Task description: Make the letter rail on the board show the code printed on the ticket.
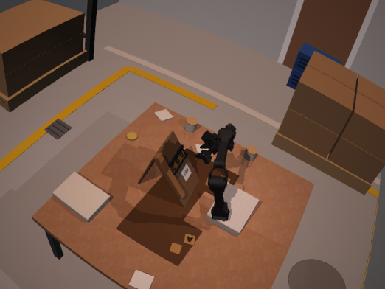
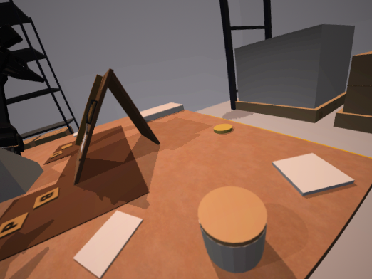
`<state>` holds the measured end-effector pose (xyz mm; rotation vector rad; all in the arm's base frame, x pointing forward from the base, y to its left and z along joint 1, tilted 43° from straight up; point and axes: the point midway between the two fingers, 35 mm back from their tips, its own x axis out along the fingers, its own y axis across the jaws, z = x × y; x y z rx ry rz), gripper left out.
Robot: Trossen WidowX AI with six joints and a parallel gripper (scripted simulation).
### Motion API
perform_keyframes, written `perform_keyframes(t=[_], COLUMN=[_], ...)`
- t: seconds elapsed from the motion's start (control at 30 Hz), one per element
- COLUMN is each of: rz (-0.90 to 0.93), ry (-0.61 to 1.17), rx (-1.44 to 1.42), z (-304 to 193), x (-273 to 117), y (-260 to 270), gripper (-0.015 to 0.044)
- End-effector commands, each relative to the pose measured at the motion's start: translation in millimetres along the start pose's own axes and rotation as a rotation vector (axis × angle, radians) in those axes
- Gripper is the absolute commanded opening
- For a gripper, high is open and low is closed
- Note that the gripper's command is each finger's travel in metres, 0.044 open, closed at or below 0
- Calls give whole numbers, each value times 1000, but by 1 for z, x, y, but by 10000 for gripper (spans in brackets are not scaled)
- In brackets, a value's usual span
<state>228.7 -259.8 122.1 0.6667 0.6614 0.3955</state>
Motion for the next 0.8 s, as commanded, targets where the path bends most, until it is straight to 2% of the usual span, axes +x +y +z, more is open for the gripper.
perform_keyframes(t=[0.0, 0.77], rz=[-13, -14], ry=[-123, -130], rx=[-10, -11], z=[-6, -6], x=[-16, -17], y=[20, 21], gripper=[440, 440])
